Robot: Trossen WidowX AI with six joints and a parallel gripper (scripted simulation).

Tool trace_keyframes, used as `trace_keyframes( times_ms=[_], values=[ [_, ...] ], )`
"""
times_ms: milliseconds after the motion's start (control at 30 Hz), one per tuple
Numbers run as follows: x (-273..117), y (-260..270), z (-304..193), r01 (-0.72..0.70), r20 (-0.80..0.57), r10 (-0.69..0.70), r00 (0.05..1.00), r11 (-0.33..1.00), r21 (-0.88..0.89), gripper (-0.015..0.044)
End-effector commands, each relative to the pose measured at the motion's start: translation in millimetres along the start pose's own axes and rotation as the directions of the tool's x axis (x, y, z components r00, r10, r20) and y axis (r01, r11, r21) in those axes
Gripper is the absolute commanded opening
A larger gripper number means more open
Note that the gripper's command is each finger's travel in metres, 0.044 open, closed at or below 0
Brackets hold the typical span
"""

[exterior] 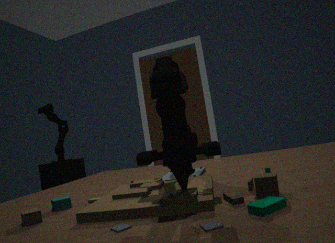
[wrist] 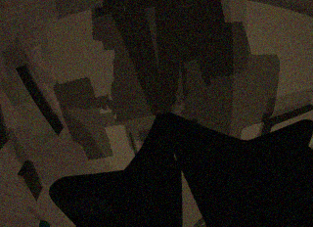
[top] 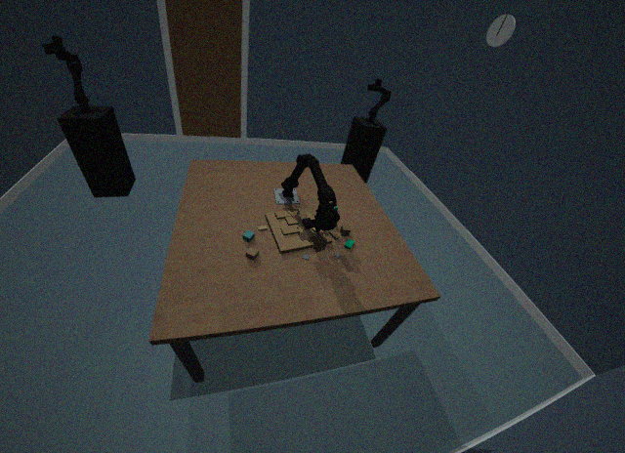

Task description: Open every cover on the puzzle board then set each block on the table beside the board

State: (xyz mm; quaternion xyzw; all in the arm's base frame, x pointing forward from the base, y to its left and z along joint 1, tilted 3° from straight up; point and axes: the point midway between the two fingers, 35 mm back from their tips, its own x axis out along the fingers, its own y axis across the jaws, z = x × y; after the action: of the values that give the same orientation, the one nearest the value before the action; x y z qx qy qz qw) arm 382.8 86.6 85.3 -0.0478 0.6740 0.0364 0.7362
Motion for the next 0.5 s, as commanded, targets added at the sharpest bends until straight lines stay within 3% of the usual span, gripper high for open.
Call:
trace_keyframes(
  times_ms=[0,467],
  values=[
    [-5.1,0.4,2.8,-0.003,0.005,0.003,1.0,1.0,-0.005,0.0],
    [-23.2,0.1,6.0,-0.003,0.005,0.003,1.0,1.0,-0.005,0.0]
  ],
)
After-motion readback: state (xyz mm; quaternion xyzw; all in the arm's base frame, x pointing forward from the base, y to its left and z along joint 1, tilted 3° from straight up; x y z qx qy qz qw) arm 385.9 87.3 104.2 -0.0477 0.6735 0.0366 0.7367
